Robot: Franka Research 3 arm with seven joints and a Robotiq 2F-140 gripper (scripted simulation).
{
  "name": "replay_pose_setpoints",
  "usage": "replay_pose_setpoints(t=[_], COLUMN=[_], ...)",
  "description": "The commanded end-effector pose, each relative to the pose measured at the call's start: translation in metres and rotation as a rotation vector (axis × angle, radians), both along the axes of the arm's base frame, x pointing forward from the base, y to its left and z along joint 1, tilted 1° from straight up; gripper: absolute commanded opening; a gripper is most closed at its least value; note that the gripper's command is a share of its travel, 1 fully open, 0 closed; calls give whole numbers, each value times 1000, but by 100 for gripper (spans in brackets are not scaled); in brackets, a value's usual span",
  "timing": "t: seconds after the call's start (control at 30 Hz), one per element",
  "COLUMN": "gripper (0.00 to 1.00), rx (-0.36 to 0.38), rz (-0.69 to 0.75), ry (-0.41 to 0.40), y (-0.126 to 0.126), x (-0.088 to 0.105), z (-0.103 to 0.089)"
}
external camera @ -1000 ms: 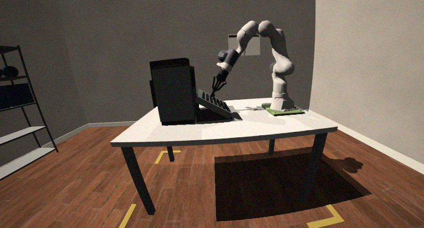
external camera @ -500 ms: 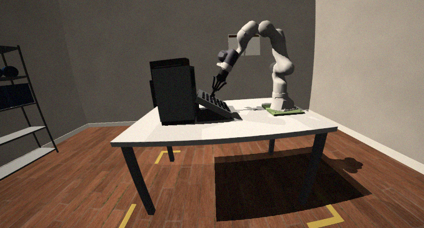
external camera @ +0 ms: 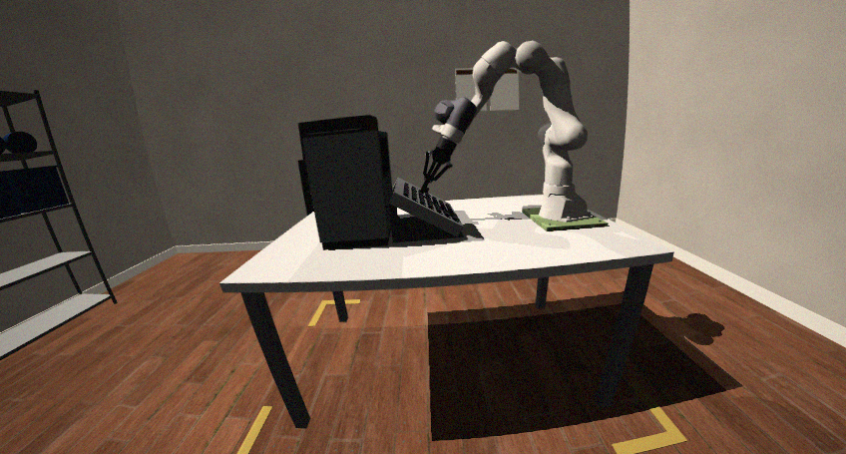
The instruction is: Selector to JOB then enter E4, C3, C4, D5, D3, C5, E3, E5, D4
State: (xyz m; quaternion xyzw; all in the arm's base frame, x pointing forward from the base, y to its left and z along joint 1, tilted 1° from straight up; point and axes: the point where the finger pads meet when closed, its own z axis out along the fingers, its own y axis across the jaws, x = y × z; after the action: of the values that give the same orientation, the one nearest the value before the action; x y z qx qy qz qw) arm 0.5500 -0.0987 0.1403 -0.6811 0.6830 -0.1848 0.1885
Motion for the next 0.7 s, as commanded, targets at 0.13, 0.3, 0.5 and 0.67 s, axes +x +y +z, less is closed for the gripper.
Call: replay_pose_setpoints(t=[0.13, 0.3, 0.5, 0.67], gripper=[10, 10, 10, 10], rx=[-5, -5, -5, -5], rz=[0, 0, 0, 0], ry=[-4, -4, -4, -4], y=[-1, -1, -1, -1], x=[1, -2, -5, -10], z=[2, 7, 12, 19])
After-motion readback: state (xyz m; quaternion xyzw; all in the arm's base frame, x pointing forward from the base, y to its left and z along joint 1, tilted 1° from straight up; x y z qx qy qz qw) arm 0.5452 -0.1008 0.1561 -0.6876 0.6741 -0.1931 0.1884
